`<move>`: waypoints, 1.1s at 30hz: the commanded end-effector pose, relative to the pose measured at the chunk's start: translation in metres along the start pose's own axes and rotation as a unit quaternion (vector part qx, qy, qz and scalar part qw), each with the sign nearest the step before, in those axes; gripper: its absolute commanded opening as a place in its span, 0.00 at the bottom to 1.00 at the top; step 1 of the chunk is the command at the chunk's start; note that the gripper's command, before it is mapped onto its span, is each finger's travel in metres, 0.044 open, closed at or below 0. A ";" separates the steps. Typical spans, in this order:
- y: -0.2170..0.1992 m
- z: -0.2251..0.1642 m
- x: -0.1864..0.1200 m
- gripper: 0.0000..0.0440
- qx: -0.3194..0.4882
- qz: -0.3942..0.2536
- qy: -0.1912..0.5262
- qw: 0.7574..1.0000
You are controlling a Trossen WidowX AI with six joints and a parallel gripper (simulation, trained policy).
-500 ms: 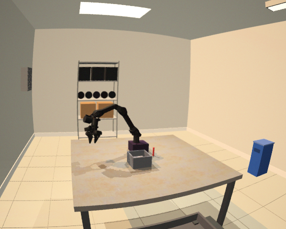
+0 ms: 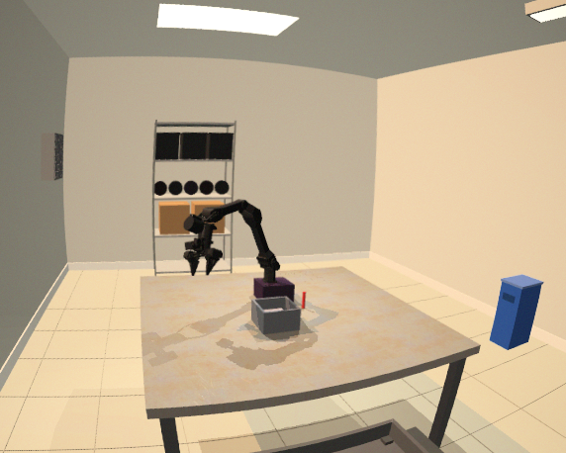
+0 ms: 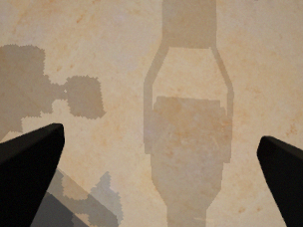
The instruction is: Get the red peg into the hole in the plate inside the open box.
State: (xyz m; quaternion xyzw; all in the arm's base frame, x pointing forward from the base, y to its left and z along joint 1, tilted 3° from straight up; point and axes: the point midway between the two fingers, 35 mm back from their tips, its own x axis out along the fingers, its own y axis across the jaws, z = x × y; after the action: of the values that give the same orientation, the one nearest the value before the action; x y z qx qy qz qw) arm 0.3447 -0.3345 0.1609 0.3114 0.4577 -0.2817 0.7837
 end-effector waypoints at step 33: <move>0.186 -0.306 -0.110 1.00 0.044 -0.095 0.135 0.985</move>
State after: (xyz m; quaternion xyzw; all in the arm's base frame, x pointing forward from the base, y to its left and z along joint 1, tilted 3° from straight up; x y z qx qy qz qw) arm 0.2860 0.0174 0.1914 0.3396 0.5653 -0.3124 0.6837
